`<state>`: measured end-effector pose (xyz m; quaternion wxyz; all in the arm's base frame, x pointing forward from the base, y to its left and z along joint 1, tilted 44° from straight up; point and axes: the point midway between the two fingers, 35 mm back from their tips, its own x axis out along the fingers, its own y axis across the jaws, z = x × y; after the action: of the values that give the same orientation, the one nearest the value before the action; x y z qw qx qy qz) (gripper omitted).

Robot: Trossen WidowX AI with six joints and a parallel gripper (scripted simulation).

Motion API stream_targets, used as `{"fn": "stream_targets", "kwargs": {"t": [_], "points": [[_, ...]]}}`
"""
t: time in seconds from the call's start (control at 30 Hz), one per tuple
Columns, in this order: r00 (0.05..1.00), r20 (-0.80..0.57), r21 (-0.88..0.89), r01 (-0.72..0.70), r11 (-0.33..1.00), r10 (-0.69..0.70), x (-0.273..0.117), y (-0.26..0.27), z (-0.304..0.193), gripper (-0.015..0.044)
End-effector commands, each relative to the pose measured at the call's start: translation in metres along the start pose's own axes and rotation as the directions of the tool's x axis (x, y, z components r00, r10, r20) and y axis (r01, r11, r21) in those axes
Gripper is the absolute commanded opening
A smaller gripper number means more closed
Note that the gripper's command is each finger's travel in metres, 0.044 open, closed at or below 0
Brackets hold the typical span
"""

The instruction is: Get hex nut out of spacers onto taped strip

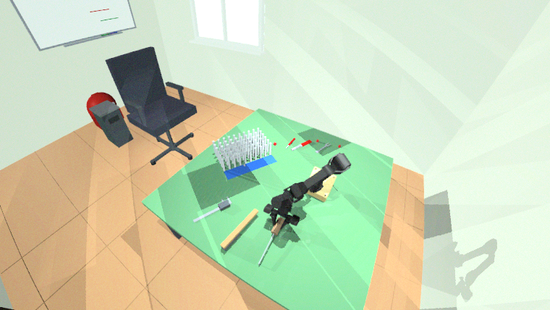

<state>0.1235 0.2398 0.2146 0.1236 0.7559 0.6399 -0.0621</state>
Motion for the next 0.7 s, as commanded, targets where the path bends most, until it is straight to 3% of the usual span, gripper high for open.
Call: {"fn": "stream_targets", "kwargs": {"t": [0.0, 0.67], "points": [[1.0, -0.002, 0.009, -0.001, 1.0, 0.001, 0.0018, -0.0015, 0.0017, 0.0], [0.999, -0.033, 0.025, -0.004, 1.0, 0.005, 0.0073, -0.0068, 0.0012, 0.0]]}}
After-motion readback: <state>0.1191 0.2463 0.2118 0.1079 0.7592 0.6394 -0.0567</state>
